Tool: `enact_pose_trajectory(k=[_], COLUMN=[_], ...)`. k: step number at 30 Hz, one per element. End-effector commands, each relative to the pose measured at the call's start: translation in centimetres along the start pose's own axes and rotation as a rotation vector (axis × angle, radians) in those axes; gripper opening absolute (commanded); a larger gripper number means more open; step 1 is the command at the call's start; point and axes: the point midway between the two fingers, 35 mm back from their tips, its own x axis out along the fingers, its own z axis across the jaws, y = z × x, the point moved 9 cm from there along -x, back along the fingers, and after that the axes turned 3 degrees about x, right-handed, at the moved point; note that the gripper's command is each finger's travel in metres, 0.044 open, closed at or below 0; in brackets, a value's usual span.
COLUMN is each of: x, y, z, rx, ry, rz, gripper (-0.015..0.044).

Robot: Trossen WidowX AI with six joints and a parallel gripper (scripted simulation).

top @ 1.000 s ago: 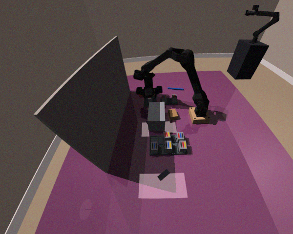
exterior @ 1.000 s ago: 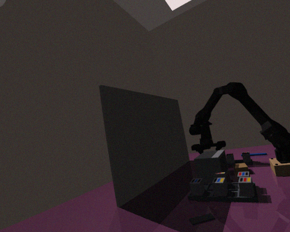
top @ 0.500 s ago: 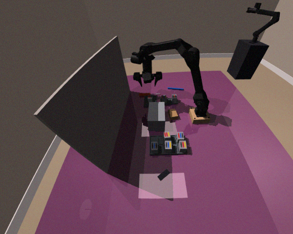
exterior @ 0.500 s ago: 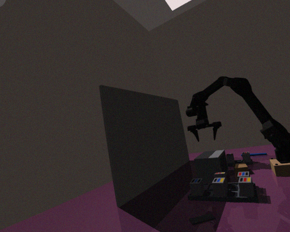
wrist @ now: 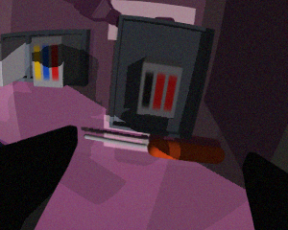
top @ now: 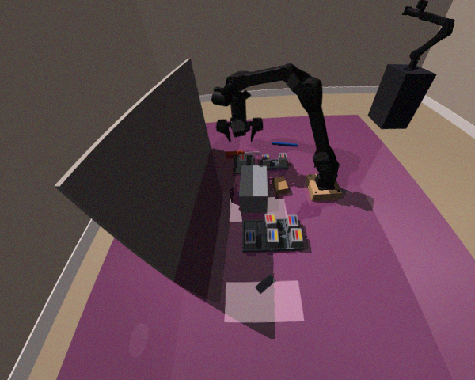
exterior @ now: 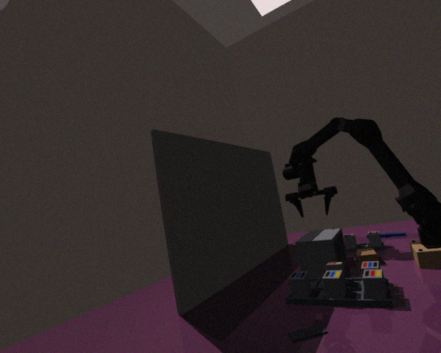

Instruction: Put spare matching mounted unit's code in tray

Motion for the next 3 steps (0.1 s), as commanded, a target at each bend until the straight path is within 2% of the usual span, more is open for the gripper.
enact_pose_trajectory(k=[1, 3], x=[-0.01, -0.01], y=[0.01, 0.01], z=[-0.03, -0.03], rx=[0.000, 0.000], ry=[0.003, 0.003], rz=[0.001, 0.001], gripper=[0.0440, 0.0440])
